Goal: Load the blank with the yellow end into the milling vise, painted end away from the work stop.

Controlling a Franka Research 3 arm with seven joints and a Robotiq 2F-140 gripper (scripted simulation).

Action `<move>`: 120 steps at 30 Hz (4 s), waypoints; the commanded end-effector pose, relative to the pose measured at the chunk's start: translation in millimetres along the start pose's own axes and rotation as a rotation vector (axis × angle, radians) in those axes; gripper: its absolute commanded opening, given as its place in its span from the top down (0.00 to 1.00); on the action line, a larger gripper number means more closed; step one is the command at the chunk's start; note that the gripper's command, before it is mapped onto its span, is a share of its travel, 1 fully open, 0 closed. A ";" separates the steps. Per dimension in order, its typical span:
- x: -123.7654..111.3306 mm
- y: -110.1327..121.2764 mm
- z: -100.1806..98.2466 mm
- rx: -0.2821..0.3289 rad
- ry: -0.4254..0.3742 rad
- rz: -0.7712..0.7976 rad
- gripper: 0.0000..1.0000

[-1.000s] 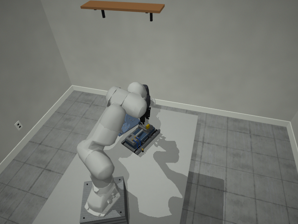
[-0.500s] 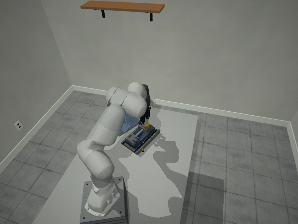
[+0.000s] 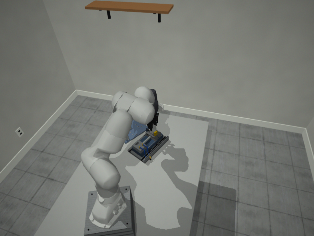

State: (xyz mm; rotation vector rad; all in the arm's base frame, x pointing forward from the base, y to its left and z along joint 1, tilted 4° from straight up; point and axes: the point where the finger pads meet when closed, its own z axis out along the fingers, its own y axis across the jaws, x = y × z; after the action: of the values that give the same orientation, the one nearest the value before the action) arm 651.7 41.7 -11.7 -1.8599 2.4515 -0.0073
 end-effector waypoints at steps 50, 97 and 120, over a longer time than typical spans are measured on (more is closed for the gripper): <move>0.5 -0.2 0.3 0.002 -0.001 0.002 1.00; -0.1 -0.1 -0.1 0.000 0.000 0.000 0.00; -0.1 -0.1 -0.1 0.000 0.000 0.000 0.00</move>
State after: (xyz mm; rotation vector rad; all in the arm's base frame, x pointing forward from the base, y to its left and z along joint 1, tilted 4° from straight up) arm 651.7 41.8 -11.8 -1.8598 2.4511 -0.0074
